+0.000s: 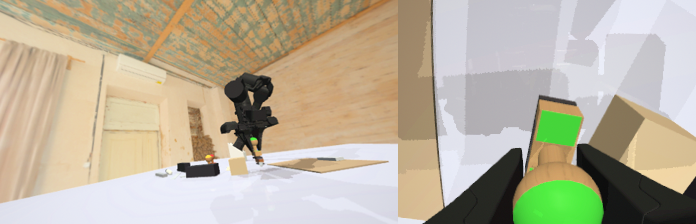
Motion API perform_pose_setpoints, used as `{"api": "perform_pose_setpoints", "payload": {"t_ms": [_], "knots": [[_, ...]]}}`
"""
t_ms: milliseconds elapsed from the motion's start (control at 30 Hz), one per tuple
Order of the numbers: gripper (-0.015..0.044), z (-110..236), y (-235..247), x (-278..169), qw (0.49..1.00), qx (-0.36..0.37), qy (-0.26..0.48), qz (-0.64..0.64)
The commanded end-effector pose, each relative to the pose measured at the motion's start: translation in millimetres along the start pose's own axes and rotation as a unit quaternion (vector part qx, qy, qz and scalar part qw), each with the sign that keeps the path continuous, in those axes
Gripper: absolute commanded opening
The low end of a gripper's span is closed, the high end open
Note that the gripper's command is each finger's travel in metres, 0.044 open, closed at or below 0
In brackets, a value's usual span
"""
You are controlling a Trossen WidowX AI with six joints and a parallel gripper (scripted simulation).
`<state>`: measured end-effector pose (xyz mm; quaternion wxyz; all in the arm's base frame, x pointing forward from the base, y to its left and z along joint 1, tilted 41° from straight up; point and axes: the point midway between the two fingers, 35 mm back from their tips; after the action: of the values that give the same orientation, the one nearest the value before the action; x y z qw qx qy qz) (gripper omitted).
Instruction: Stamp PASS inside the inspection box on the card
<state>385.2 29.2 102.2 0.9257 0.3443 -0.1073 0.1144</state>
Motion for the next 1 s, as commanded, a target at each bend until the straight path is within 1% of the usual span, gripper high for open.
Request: {"api": "perform_pose_setpoints", "payload": {"t_ms": [0, 633, 967], "knots": [[0.0000, -6.6, 0.2, -0.6, 1.000, 0.003, 0.000, -0.003], [0.0000, -34.7, 1.0, -2.4, 1.000, 0.005, -0.001, -0.003], [0.0257, -31.8, 0.7, -1.7, 1.000, 0.001, 0.000, 0.000]]}}
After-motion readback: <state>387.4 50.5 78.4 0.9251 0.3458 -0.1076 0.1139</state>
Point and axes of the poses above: the point midway between the two fingers, 35 mm back from their tips, its own z axis back along the fingers, its own y axis across the jaws, x = y × z, and after that the axes turned 13 degrees about -z, right-handed
